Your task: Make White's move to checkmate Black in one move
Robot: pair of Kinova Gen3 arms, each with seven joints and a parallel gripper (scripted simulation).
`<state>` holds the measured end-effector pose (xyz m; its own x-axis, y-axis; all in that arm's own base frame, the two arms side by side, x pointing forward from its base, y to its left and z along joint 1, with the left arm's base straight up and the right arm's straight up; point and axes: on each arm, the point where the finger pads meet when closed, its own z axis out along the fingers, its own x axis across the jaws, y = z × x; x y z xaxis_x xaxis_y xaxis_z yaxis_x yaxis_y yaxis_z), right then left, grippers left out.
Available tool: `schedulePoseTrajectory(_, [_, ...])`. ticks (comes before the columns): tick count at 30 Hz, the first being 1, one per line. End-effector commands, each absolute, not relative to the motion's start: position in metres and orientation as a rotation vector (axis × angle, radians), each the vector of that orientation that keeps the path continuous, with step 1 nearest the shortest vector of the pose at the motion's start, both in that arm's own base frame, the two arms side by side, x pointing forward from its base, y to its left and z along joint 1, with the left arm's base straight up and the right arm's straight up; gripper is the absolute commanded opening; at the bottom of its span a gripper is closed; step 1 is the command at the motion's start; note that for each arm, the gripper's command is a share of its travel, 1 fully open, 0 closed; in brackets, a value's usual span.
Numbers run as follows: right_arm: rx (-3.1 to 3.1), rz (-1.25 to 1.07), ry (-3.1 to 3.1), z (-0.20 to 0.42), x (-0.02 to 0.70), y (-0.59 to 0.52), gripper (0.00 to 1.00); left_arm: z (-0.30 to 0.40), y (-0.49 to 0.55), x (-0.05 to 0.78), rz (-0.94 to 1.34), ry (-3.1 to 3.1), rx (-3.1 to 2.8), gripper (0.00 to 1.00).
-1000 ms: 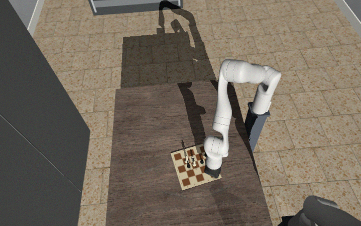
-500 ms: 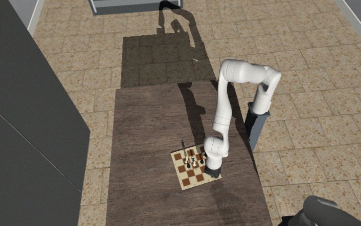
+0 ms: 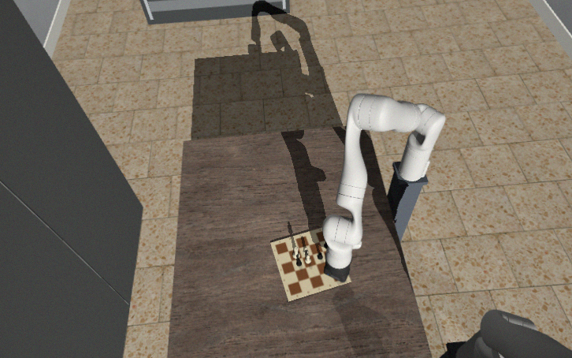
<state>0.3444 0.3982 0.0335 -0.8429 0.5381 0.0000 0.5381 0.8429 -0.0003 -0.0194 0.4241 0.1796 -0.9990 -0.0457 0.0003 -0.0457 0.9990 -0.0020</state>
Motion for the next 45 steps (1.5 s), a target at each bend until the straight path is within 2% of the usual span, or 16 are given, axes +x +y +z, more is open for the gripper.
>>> schedulePoseTrajectory(1, [-0.881,-0.003,-3.017,0.035,0.345,0.399,0.00,0.180,0.425,-0.019,0.000,-3.141,0.072,1.00])
schedulePoseTrajectory(4, [-0.881,-0.003,-3.017,0.035,0.345,0.399,0.00,0.180,0.425,-0.019,0.000,-3.141,0.072,1.00])
schedulePoseTrajectory(5, [-0.881,-0.003,-3.017,0.035,0.345,0.399,0.15,0.180,0.425,-0.019,0.000,-3.141,0.072,1.00])
schedulePoseTrajectory(7, [-0.881,-0.003,-3.017,0.035,0.345,0.399,0.15,0.180,0.425,-0.019,0.000,-3.141,0.072,1.00])
schedulePoseTrajectory(8, [-0.881,-0.003,-3.017,0.035,0.345,0.399,0.29,0.180,0.425,-0.019,0.000,-3.141,0.072,1.00])
schedulePoseTrajectory(10, [-0.881,-0.003,-3.017,0.035,0.345,0.399,0.29,0.180,0.425,-0.019,0.000,-3.141,0.072,1.00])
schedulePoseTrajectory(11, [-0.881,-0.003,-3.017,0.035,0.345,0.399,0.44,0.180,0.425,-0.019,0.000,-3.141,0.072,1.00])
schedulePoseTrajectory(15, [-0.881,-0.003,-3.017,0.035,0.345,0.399,0.44,0.180,0.425,-0.019,0.000,-3.141,0.072,1.00])
schedulePoseTrajectory(16, [-0.881,-0.003,-3.017,0.035,0.345,0.399,0.58,0.180,0.425,-0.019,0.000,-3.141,0.072,1.00])
schedulePoseTrajectory(18, [-0.881,-0.003,-3.017,0.035,0.345,0.399,0.58,0.180,0.425,-0.019,0.000,-3.141,0.072,1.00])
schedulePoseTrajectory(19, [-0.881,-0.003,-3.017,0.035,0.345,0.399,0.73,0.180,0.425,-0.019,0.000,-3.141,0.072,1.00])
schedulePoseTrajectory(34, [-0.881,-0.003,-3.017,0.038,0.345,0.399,0.73,0.180,0.425,-0.019,0.000,-3.141,0.072,1.00])
schedulePoseTrajectory(45, [-0.881,-0.003,-3.017,0.087,0.345,0.399,0.73,0.180,0.425,-0.019,0.000,-3.141,0.072,1.00])
